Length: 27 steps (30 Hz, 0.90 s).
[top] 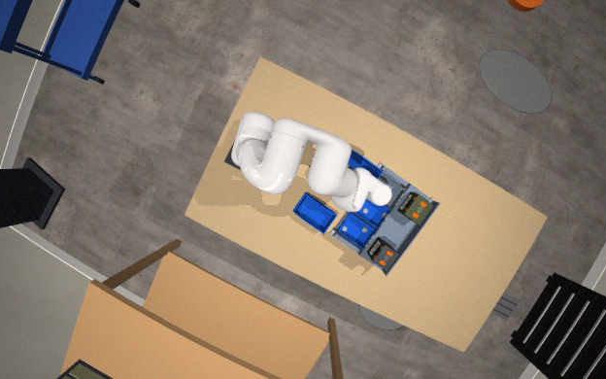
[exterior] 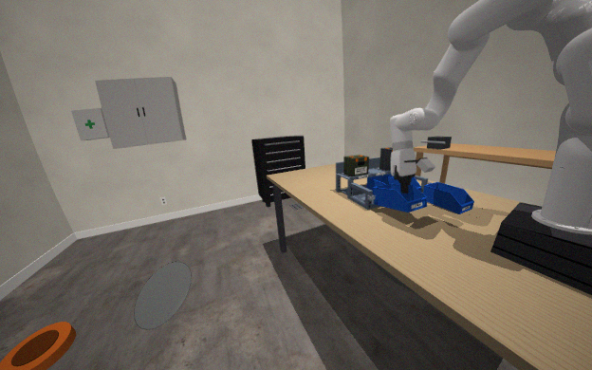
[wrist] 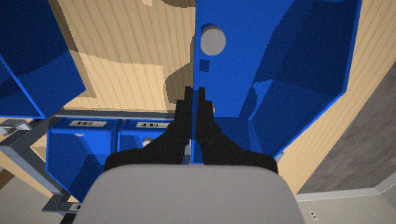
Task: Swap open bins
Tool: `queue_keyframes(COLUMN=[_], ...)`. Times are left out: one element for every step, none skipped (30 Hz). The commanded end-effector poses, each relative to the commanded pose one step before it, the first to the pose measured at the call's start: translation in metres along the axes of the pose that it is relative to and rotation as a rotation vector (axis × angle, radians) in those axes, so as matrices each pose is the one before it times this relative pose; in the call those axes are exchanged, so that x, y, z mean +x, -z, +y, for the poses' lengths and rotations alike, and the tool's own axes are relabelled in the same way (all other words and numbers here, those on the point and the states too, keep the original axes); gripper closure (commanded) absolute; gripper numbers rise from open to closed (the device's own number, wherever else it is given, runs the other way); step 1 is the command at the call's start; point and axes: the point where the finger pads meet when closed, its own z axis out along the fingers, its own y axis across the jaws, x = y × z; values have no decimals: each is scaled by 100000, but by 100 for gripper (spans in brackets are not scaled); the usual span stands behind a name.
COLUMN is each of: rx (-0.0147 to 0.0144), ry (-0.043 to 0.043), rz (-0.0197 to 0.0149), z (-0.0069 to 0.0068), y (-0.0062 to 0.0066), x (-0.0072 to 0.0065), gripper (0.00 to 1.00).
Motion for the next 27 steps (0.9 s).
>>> queue_keyframes(rx=[-116, 0, 0, 0, 0, 0, 0, 0, 0, 0, 0, 0, 0, 0, 0, 0, 0, 0, 0, 0, 0, 0, 0, 0, 0, 0, 0], ry=[25, 0, 0, 0, 0, 0, 0, 0, 0, 0, 0, 0, 0, 0, 0, 0, 0, 0, 0, 0, 0, 0, 0, 0, 0, 0, 0], rz=[-383, 1, 1, 1, 1, 0, 0, 1, 1, 1, 1, 1, 1, 1, 1, 1, 1, 1, 1, 1, 1, 1, 0, 0, 1, 1, 1], z=[48, 0, 0, 0, 0, 0, 0, 0, 0, 0, 0, 0, 0, 0, 0, 0, 0, 0, 0, 0, 0, 0, 0, 0, 0, 0, 0], y=[219, 16, 17, 18, 18, 0, 0, 18, 19, 19, 20, 20, 20, 21, 21, 22, 22, 22, 22, 23, 23, 23, 0, 0, 23, 23, 24], x=[-448, -83, -86, -88, -90, 0, 0, -92, -95, -97, -99, -101, -103, -105, -107, -108, -110, -111, -113, -114, -115, -116, 0, 0, -118, -119, -119], gripper=[100, 100, 100, 100, 100, 100, 100, 100, 100, 100, 100, 100, 100, 100, 100, 100, 100, 100, 100, 100, 100, 100, 100, 100, 100, 100, 100])
